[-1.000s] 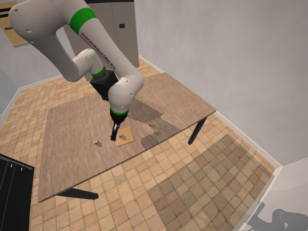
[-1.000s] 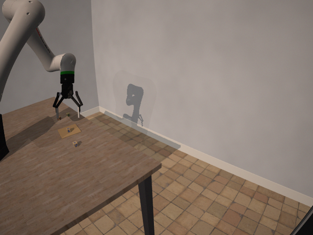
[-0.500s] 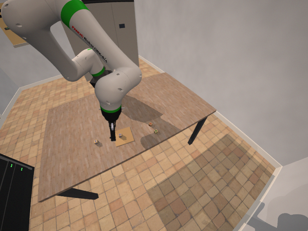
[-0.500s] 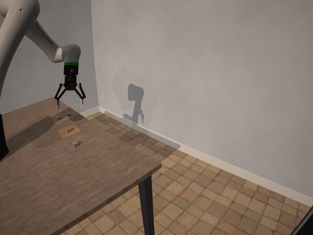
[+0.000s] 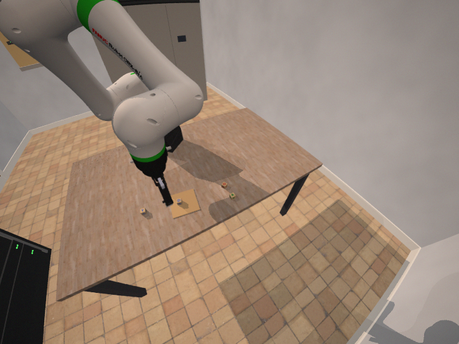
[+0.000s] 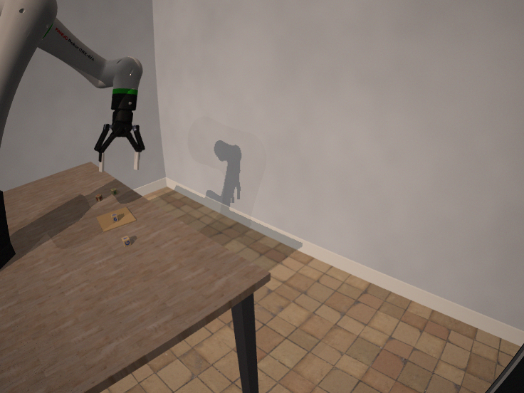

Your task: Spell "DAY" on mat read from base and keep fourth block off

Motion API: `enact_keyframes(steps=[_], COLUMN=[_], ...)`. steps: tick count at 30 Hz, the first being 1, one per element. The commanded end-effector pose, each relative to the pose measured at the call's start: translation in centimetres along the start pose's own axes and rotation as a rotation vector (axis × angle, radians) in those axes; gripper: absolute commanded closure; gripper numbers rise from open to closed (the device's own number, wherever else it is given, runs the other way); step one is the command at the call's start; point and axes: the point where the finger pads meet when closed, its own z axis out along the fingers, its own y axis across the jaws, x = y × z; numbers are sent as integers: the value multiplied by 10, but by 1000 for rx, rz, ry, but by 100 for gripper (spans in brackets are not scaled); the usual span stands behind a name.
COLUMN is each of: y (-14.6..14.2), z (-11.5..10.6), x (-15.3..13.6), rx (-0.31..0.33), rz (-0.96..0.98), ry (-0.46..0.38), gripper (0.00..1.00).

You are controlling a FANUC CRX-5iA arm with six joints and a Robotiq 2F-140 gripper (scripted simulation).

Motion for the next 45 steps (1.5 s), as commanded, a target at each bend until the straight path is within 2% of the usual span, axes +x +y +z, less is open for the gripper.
enact_keyframes(steps=[1, 3, 4, 6, 7, 9, 10, 12, 13, 15, 16, 18, 19, 23, 25, 38, 40, 41, 45], y=[3, 3, 5, 5, 7, 7, 9, 10, 12, 12, 15, 15, 18, 18, 24, 41, 41, 46, 52], z=[-19, -21, -31, -31, -42, -42, -52, -53, -63, -64, -74, -76, -85, -87, -105, -155, -155, -167, -182], x=[7, 7, 11, 11, 14, 14, 17, 18, 21, 21, 24, 24, 27, 27, 32, 44, 44, 47, 50], rx=[-3, -2, 3, 3, 10, 11, 19, 20, 30, 31, 43, 44, 57, 60, 87, 187, 187, 215, 251], rz=[-135, -148, -217, -217, -291, -294, -365, -370, -442, -448, -518, -529, -597, -611, -734, -1094, -1094, -1178, -1281], ry=[-37, -40, -55, -55, -71, -72, -87, -88, -103, -104, -118, -120, -133, -136, -156, -198, -198, -203, -206], gripper=[0, 0, 0, 0, 0, 0, 0, 0, 0, 0, 0, 0, 0, 0, 0, 0, 0, 0, 0])
